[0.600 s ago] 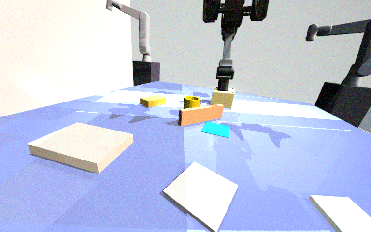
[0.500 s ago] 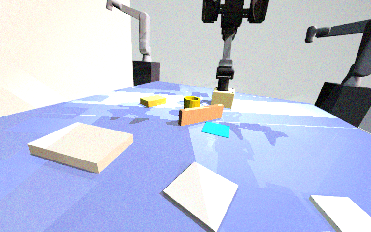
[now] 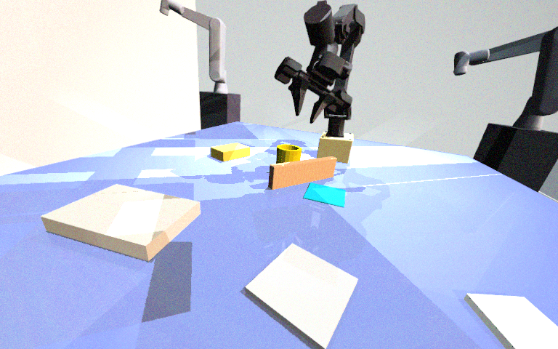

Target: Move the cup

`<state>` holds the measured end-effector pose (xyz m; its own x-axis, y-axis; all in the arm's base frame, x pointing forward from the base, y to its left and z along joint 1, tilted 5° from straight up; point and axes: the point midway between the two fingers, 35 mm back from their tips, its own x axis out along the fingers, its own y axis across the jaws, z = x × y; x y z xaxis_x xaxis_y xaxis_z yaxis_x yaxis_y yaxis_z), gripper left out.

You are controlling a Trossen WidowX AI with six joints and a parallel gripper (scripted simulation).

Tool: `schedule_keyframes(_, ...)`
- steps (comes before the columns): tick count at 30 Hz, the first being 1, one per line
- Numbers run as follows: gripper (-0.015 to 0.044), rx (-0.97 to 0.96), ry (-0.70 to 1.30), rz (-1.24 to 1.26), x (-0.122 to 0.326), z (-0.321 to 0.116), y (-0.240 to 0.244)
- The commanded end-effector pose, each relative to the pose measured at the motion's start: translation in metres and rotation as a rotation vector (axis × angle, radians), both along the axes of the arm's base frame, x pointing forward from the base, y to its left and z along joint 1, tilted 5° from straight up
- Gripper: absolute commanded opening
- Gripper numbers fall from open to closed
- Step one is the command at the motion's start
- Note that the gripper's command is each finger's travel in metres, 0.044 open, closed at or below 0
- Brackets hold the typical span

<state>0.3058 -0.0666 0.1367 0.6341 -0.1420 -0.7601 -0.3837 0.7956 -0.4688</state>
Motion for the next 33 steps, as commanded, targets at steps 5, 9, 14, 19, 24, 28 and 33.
schedule_keyframes(5, 0.0167, -0.077, 0.661, 0.361, -0.086, -0.064, -0.033)
schedule_keyframes(9, 0.0167, -0.077, 0.661, 0.361, -0.086, -0.064, -0.033)
schedule_keyframes(14, 0.0167, -0.077, 0.661, 0.361, -0.084, -0.064, -0.034)
schedule_keyframes(19, 0.0167, -0.077, 0.661, 0.361, -0.084, -0.066, -0.034)
schedule_keyframes(24, 0.0167, -0.077, 0.661, 0.361, -0.082, -0.074, -0.035)
schedule_keyframes(28, 0.0167, -0.077, 0.661, 0.361, -0.081, -0.081, -0.036)
schedule_keyframes(33, 0.0167, -0.077, 0.661, 0.361, -0.08, -0.089, -0.037)
